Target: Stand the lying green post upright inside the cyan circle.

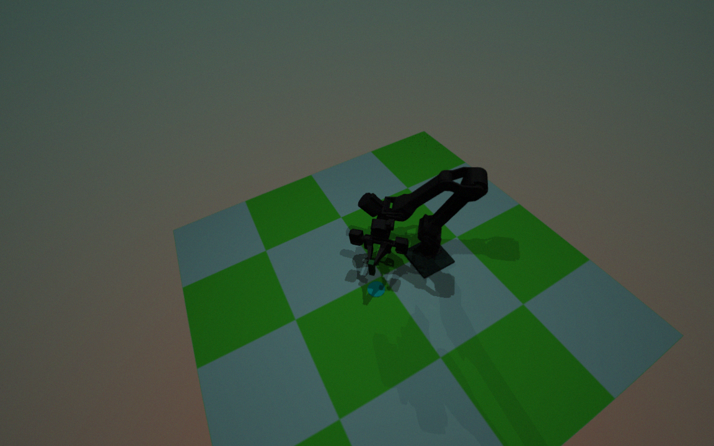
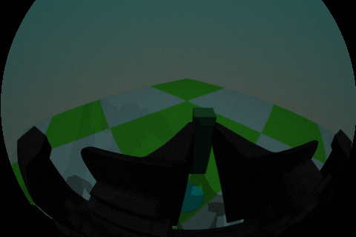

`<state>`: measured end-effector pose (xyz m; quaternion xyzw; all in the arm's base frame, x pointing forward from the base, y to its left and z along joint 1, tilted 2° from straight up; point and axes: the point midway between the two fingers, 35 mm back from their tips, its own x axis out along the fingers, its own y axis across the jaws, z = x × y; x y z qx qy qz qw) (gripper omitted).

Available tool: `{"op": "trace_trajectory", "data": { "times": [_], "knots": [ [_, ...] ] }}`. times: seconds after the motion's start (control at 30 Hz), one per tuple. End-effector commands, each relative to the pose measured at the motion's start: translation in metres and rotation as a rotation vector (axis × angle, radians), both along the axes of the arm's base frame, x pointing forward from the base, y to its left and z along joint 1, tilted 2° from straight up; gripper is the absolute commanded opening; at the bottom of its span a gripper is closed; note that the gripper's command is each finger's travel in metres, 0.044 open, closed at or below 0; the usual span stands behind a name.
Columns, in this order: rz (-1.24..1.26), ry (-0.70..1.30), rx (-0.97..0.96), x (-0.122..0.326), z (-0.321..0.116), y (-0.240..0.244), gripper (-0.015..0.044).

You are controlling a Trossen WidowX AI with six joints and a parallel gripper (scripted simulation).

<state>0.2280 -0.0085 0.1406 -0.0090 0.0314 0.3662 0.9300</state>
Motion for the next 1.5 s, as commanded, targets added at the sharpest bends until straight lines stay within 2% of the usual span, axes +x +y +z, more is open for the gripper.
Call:
{"op": "trace_trajectory", "data": {
  "times": [0.0, 0.83, 1.47],
  "knots": [
    [0.003, 0.000, 0.005, 0.001, -0.010, -0.001, 0.0023],
    [0.003, 0.002, 0.006, -0.003, -0.062, 0.005, 0.0023],
    [0.005, 0.001, 0.008, -0.005, -0.083, 0.009, 0.0023]
  ]
}}
